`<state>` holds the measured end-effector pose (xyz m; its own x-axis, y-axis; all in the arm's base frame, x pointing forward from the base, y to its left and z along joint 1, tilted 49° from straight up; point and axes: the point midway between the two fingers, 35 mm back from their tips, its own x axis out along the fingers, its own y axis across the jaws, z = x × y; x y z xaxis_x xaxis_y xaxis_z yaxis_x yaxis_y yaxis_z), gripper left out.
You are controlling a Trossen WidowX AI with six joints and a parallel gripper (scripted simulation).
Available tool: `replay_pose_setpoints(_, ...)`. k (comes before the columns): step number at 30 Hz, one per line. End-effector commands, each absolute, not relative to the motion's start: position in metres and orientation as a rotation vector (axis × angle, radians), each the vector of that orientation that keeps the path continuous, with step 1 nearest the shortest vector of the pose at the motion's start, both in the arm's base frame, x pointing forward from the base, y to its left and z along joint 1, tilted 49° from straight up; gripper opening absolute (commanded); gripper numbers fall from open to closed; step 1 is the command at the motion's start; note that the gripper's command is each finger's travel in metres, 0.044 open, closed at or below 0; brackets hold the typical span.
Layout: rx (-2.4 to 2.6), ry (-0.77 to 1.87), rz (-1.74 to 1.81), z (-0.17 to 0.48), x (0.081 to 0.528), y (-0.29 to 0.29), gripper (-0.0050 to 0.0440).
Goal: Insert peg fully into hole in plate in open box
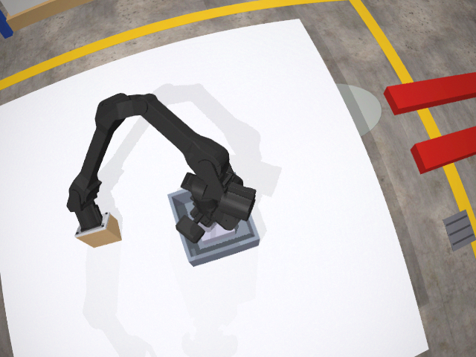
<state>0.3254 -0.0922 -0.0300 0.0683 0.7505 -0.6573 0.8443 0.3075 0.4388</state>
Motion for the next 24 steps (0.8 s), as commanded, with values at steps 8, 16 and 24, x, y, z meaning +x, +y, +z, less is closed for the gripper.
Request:
replay_pose_setpoints(8,1.465,1.701,-0.136,-0.039,0.324,-0.081,0.0)
replay_pose_setpoints(16,1.465,1.701,-0.136,-0.039,0.324,-0.081,0.0)
replay_pose_setpoints(24,1.465,1.701,-0.136,-0.045,0.325,-0.075,0.0)
